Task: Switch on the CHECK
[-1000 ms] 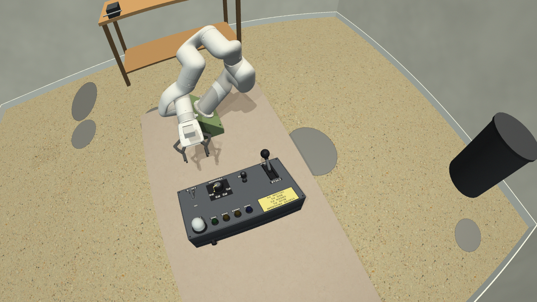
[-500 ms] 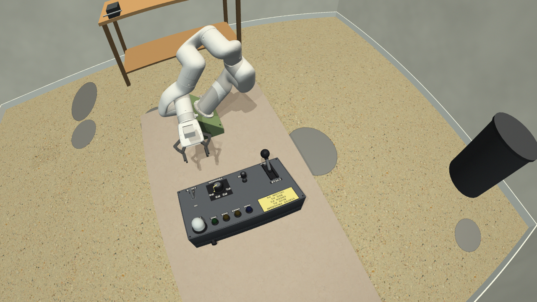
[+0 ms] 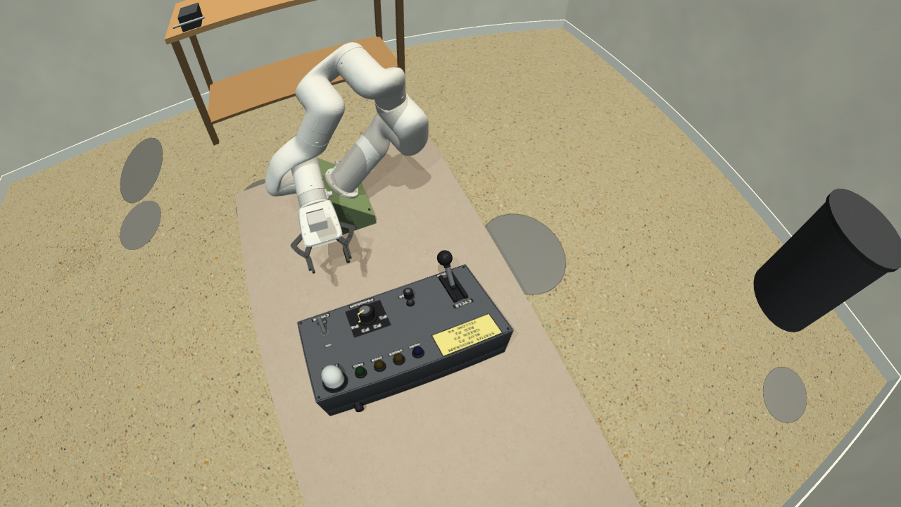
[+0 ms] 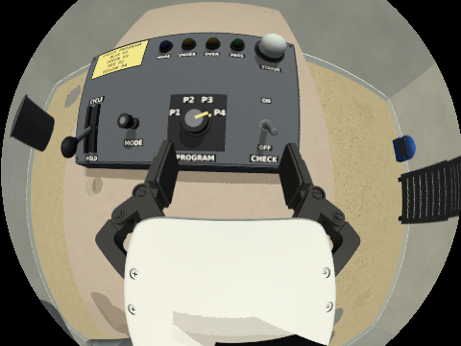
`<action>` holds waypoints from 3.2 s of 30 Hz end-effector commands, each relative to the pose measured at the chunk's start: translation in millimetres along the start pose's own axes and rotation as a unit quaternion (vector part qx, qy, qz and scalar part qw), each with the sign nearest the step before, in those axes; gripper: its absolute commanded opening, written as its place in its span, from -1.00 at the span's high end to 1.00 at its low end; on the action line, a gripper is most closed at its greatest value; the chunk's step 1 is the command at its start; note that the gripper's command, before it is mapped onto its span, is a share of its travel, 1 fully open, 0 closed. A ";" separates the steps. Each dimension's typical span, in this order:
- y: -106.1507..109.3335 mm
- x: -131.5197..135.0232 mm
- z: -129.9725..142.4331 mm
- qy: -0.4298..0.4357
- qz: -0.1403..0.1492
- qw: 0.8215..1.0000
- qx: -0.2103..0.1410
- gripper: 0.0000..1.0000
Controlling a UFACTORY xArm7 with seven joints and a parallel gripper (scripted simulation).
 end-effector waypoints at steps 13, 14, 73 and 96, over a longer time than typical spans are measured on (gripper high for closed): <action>21.9 5.0 -19.2 0.001 0.001 1.000 0.001 -1.00; 24.6 5.5 -21.4 0.001 0.001 1.000 0.001 -1.00; -2.6 72.3 -69.5 -0.023 -0.089 0.973 -0.210 -1.00; -46.1 89.2 -71.2 -0.019 -0.072 0.936 -0.344 -1.00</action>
Point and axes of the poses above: the point where the finger pads meet when closed, its own y axis back along the fingers, its own x axis across the jaws, z = x × y, the point moved 6 cm from there along y, back along the fingers, and after that the axes turned 8 degrees about y, right-handed, at the moved point
